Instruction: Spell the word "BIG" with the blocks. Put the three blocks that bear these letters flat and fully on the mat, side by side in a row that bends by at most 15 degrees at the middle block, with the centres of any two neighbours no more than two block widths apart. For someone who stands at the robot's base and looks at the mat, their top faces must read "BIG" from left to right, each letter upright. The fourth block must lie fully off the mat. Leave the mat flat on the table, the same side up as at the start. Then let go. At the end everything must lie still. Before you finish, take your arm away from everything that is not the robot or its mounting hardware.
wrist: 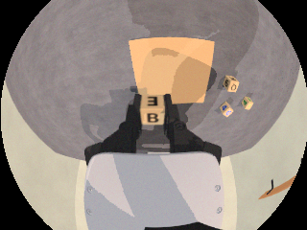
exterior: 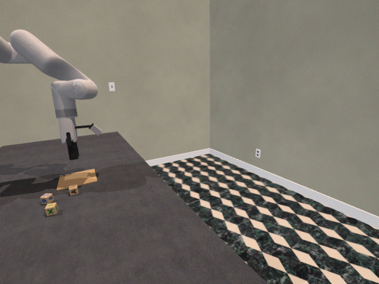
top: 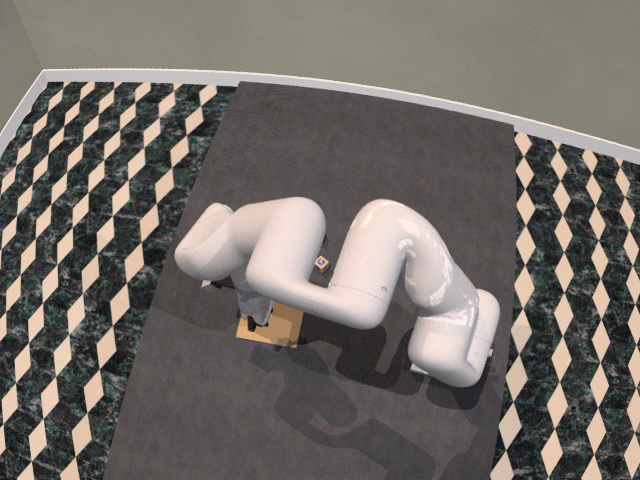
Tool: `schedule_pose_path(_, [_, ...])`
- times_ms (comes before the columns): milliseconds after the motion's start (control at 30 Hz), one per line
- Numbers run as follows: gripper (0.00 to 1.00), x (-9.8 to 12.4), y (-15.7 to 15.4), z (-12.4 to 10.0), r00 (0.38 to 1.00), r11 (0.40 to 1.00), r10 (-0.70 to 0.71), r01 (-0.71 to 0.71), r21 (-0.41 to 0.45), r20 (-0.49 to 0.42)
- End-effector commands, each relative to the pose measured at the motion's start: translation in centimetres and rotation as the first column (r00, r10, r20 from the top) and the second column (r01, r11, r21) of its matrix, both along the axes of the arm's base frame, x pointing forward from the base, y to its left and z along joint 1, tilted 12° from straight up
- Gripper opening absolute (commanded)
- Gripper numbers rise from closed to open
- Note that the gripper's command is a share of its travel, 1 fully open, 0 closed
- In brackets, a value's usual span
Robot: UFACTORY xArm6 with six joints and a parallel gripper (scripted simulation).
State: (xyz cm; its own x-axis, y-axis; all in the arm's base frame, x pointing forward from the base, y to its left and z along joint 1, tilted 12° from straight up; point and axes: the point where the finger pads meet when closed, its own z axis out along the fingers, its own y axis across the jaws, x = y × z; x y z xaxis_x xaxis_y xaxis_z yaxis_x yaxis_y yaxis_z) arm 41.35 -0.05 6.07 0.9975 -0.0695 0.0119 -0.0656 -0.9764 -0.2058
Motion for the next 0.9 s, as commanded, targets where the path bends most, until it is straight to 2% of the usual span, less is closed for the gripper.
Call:
schedule_pose_path(0, [0.21, 0.2, 0.5, -2.4, 1.0, 1.0, 0.0, 0.0, 0.0, 0.003])
schedule_pose_path(200, [0.21, 0.3, 1.1, -5.1, 1.0, 1.0, 0.0, 0.0, 0.0, 0.003])
schedule_pose_path(433, [0.21, 0.3, 1.4, -6.3, 1.0, 1.0, 0.0, 0.0, 0.0, 0.003])
schedule_pose_path(867, [0.21, 0.3, 1.4, -6.7, 1.0, 1.0, 0.0, 0.0, 0.0, 0.003])
